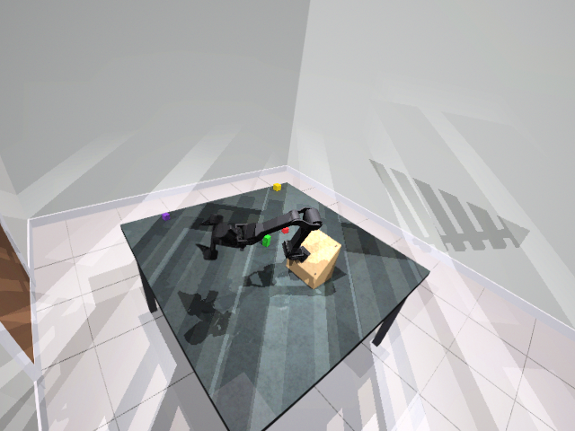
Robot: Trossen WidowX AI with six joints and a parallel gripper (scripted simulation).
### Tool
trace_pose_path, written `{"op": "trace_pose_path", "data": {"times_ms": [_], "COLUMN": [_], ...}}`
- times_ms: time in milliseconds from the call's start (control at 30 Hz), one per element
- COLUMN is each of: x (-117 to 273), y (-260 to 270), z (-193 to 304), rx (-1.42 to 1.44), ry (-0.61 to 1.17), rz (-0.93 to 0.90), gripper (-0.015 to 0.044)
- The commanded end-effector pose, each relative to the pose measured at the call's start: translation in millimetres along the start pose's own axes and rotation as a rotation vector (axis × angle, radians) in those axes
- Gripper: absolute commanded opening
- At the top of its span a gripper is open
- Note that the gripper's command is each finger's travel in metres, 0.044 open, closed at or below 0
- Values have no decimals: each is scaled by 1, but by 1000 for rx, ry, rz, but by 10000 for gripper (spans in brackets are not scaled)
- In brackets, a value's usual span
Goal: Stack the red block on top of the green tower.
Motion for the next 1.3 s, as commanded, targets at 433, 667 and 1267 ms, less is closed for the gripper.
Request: {"op": "trace_pose_path", "data": {"times_ms": [433,667,1267], "x": [-80,-116,-144], "y": [16,47,161], "z": [-56,-100,-231], "rx": [697,978,1405], "ry": [-367,-591,-973], "rz": [47,153,818], "gripper": [440,440,440]}}
Point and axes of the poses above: the point midway between the two fingers, 35 mm back from their tips, its own x axis back along the fingers, its own y axis across the jaws, z = x × y, the point moved 10 cm from there along x, back along the fingers, and after that the axes turned 8 degrees about -x, right-handed, at the moved point
